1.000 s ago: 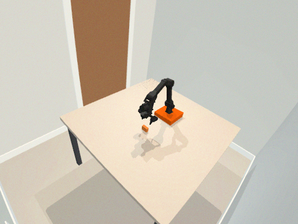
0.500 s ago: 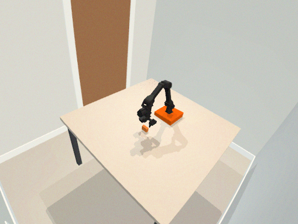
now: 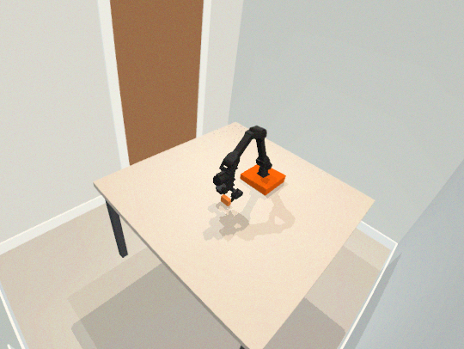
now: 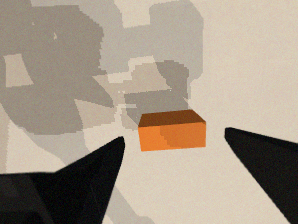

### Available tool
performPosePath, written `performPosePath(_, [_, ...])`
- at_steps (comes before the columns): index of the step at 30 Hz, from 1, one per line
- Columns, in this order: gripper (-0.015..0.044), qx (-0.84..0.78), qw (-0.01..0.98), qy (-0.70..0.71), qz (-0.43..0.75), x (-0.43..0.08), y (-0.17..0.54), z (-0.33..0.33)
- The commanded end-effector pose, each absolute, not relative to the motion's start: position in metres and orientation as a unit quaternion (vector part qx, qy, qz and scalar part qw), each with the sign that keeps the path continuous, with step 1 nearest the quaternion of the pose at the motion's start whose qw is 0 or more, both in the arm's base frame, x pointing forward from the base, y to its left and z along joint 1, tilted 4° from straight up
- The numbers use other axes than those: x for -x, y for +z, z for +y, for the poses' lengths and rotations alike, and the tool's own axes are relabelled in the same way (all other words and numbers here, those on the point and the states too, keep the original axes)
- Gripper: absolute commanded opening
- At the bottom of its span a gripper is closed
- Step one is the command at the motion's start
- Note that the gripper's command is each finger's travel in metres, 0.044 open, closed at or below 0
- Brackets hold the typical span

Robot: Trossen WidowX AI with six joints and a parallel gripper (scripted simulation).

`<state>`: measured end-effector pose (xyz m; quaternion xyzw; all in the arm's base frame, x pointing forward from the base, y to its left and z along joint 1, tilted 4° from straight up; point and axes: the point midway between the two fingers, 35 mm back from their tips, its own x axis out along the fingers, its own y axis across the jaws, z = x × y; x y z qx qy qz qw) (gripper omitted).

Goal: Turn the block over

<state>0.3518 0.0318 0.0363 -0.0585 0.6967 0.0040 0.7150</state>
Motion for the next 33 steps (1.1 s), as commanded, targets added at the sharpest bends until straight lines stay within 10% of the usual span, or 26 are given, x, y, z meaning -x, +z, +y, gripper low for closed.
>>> performPosePath(1, [0.044, 0.059, 0.714, 0.007, 0.698, -0.351, 0.029, 0.032])
performPosePath(10, [0.044, 0.059, 0.714, 0.007, 0.698, -0.351, 0.017, 0.031])
performPosePath(16, [0.0282, 0.059, 0.714, 0.007, 0.698, -0.351, 0.017, 0.031])
performPosePath(33, [0.0169, 0.059, 0.714, 0.007, 0.698, -0.351, 0.017, 0.031])
